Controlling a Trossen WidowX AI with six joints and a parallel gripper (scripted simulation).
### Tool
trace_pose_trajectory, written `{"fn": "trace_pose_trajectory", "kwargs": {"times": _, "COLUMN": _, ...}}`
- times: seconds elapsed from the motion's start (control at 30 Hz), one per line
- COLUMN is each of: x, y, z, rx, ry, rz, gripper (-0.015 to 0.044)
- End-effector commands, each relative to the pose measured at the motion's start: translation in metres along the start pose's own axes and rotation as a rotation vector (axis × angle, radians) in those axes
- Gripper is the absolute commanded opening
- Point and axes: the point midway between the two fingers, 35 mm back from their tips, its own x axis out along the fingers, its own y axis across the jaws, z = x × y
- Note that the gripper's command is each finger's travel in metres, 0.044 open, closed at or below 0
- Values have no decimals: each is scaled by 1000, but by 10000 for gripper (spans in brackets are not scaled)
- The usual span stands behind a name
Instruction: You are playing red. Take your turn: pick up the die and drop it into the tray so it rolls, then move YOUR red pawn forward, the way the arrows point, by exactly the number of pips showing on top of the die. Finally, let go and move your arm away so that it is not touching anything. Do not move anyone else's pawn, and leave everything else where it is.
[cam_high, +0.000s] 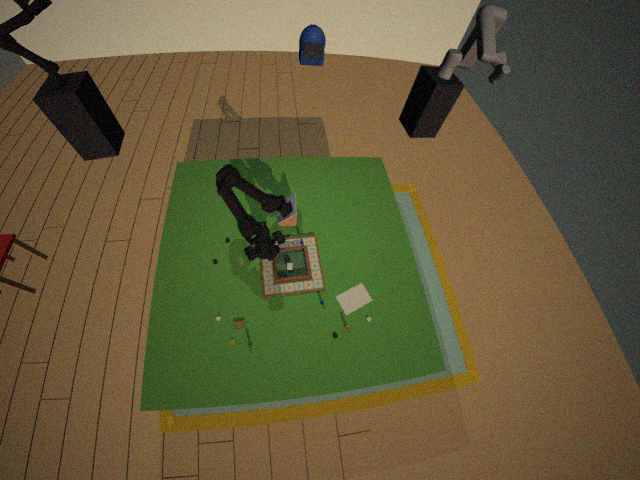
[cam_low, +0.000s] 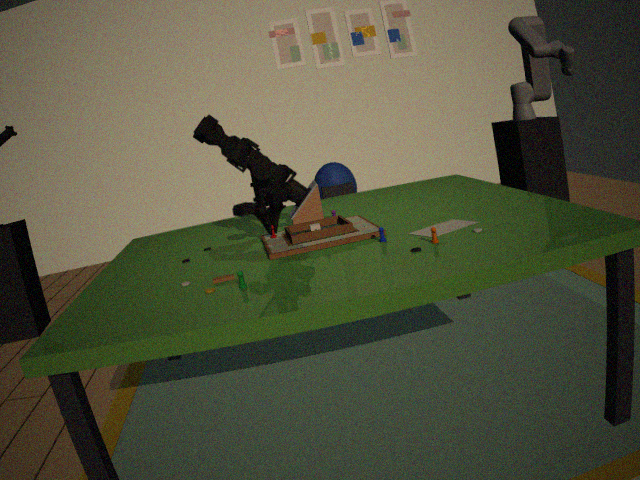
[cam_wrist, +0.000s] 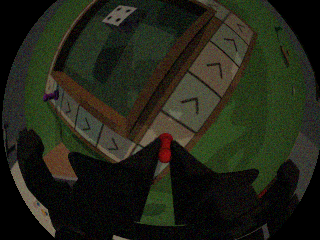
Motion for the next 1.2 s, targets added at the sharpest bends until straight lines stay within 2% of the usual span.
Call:
{"fn": "trace_pose_trajectory", "kwargs": {"times": 0.0, "x": -2, "y": 0, "z": 0, "rx": -9, "ry": 4, "rz": -1, "gripper": 0}}
{"fn": "trace_pose_trajectory", "kwargs": {"times": 0.8, "x": -122, "y": -4, "z": 3, "rx": -11, "ry": 4, "rz": 4, "gripper": 0}}
{"fn": "trace_pose_trajectory", "kwargs": {"times": 0.97, "x": -126, "y": -5, "z": 5, "rx": -11, "ry": 4, "rz": 3, "gripper": 0}}
{"fn": "trace_pose_trajectory", "kwargs": {"times": 1.17, "x": -121, "y": -18, "z": 34, "rx": -10, "ry": 0, "rz": 6, "gripper": 0}}
